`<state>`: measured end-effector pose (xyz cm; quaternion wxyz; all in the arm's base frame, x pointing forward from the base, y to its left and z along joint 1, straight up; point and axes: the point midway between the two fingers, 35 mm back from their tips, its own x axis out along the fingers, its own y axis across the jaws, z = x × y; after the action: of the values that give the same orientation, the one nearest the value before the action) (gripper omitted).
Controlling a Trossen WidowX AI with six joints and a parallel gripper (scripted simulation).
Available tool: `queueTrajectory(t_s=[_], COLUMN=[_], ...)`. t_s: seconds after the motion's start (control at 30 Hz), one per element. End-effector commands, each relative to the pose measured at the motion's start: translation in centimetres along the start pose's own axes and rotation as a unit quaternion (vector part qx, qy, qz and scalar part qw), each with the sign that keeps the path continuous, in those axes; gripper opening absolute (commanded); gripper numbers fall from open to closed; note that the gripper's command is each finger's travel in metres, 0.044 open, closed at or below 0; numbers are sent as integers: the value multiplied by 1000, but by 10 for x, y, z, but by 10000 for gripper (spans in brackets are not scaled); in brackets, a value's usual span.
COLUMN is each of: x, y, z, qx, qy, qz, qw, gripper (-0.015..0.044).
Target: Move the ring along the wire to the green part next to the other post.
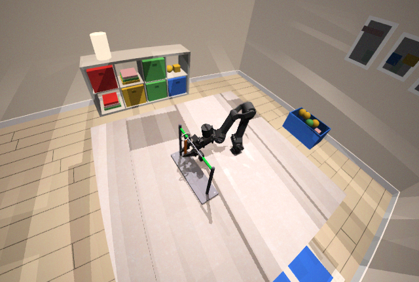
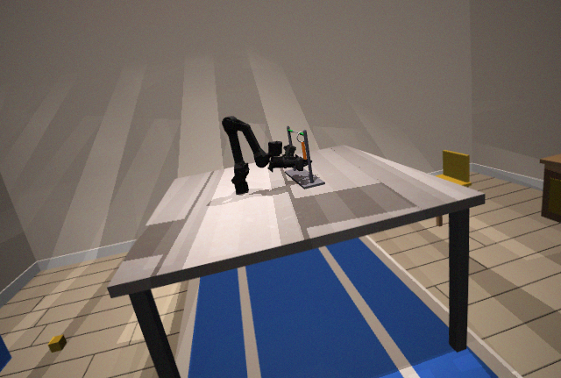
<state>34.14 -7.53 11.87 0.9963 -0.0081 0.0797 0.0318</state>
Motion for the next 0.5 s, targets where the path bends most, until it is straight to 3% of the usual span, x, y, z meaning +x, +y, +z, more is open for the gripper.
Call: queueTrajectory(t_s=[0.0,0.07,0.13,0.33,0.47], x=[0,0,0,0,0], y=[0,0,0,0,0], z=[0,0,0,0,0], qx=[0,0,0,0,0], qy=[0,0,0,0,0], qz=[0,0,0,0,0], qw=[1000,1000,1000,1000,1000], gripper=[81,29,15,-142,-150])
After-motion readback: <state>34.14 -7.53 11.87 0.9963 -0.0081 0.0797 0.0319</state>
